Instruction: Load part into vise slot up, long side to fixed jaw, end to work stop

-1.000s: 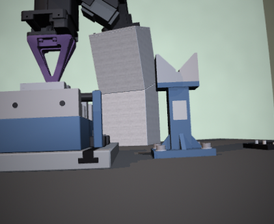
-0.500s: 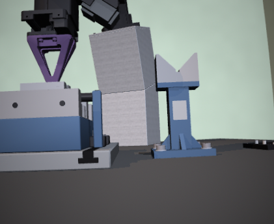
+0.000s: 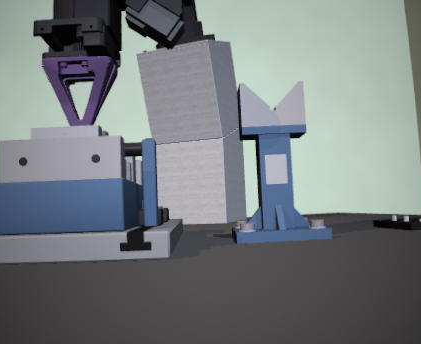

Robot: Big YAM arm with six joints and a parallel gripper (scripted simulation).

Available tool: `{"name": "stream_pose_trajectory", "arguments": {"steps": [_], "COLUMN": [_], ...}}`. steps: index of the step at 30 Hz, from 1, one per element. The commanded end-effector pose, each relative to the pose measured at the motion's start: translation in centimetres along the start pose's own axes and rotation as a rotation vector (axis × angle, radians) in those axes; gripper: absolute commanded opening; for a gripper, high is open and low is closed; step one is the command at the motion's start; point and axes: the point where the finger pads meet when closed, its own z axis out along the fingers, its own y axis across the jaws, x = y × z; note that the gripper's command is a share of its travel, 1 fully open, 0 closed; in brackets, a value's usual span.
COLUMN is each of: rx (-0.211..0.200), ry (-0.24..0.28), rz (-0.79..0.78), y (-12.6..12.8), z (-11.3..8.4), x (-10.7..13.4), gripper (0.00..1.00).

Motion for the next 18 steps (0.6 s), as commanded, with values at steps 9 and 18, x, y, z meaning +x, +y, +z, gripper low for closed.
{"name": "stream_pose_trajectory", "arguments": {"steps": [9,18], "rx": [0.015,0.027], "ry": [0.004,0.007], "rz": [0.000,0.001], "y": [-0.62,-1.17], "z": [0.45,0.29], "x": [0.72,0.88], "gripper": [0.00,0.00]}}
